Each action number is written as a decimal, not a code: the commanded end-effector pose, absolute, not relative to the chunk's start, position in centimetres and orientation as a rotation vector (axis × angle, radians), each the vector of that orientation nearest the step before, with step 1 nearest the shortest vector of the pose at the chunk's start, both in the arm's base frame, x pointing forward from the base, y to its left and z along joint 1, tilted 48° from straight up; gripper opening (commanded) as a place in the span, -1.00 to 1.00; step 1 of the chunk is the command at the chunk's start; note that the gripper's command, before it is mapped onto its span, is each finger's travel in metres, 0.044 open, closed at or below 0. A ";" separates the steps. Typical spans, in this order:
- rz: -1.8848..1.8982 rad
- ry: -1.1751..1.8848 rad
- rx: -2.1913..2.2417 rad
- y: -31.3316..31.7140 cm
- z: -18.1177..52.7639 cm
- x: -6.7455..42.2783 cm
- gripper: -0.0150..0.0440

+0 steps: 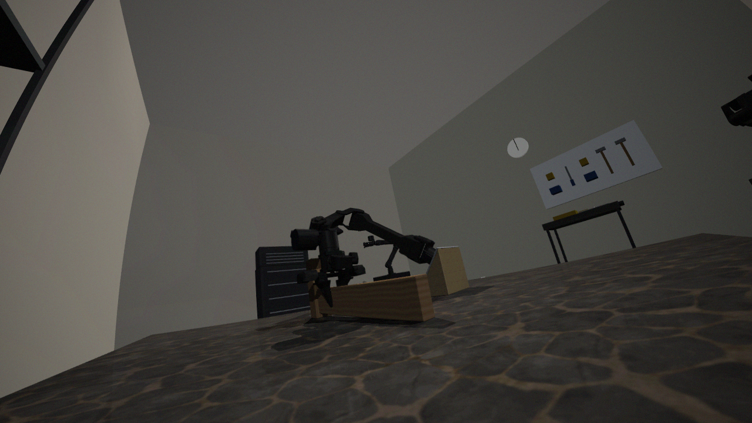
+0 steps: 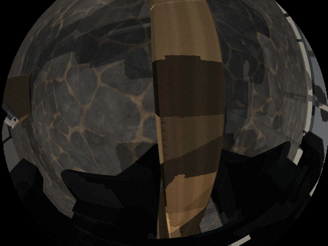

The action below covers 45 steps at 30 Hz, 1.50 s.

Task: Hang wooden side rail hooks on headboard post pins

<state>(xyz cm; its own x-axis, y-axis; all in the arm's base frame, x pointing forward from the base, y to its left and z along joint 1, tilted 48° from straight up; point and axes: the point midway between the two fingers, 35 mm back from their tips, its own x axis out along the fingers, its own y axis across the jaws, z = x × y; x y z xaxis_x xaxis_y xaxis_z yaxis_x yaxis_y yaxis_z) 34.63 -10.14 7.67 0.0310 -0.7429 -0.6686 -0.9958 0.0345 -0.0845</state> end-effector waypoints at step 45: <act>0.586 1.761 -1.765 -5.4 8.1 34.7 1.00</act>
